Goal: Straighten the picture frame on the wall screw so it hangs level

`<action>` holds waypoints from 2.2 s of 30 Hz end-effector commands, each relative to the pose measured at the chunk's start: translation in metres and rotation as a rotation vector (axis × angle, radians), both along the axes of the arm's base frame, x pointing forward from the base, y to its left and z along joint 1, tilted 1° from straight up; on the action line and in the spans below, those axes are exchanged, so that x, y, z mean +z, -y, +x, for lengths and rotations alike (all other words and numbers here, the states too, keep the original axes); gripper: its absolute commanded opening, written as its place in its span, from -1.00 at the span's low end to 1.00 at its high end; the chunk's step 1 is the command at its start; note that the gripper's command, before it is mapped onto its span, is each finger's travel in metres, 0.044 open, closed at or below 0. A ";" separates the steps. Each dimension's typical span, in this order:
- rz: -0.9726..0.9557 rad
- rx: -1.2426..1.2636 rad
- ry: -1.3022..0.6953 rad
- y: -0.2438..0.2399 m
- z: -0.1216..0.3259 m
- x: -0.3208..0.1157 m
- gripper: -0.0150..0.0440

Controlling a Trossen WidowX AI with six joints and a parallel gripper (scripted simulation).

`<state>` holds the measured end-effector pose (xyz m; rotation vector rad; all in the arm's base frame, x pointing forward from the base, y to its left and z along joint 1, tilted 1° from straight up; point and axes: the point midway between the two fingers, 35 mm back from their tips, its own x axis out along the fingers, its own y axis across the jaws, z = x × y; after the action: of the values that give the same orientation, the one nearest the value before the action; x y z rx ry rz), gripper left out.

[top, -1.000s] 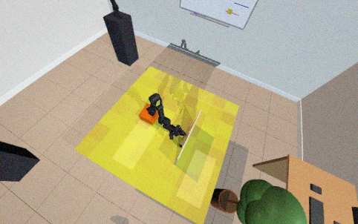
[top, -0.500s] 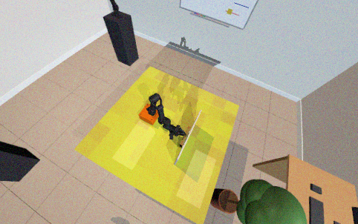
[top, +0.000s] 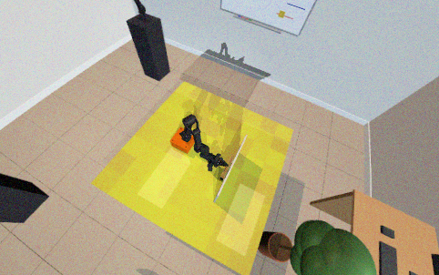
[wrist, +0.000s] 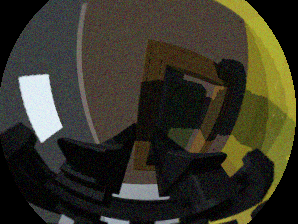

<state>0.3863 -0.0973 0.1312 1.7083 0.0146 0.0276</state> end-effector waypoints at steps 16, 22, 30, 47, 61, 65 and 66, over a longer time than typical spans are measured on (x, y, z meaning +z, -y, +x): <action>0.003 -0.003 -0.002 0.000 0.000 0.002 -0.49; 0.003 -0.003 -0.002 0.000 0.000 0.003 -0.49; 0.003 -0.003 -0.002 0.001 0.000 0.004 -0.49; 0.003 -0.003 -0.002 0.001 0.000 0.006 -0.49; 0.003 -0.003 -0.002 0.001 0.000 0.008 -0.49; 0.003 -0.003 -0.002 0.001 0.000 0.009 -0.49; 0.003 -0.003 -0.002 0.001 0.000 0.009 -0.49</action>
<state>0.3861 -0.0975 0.1354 1.7147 0.0241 0.0145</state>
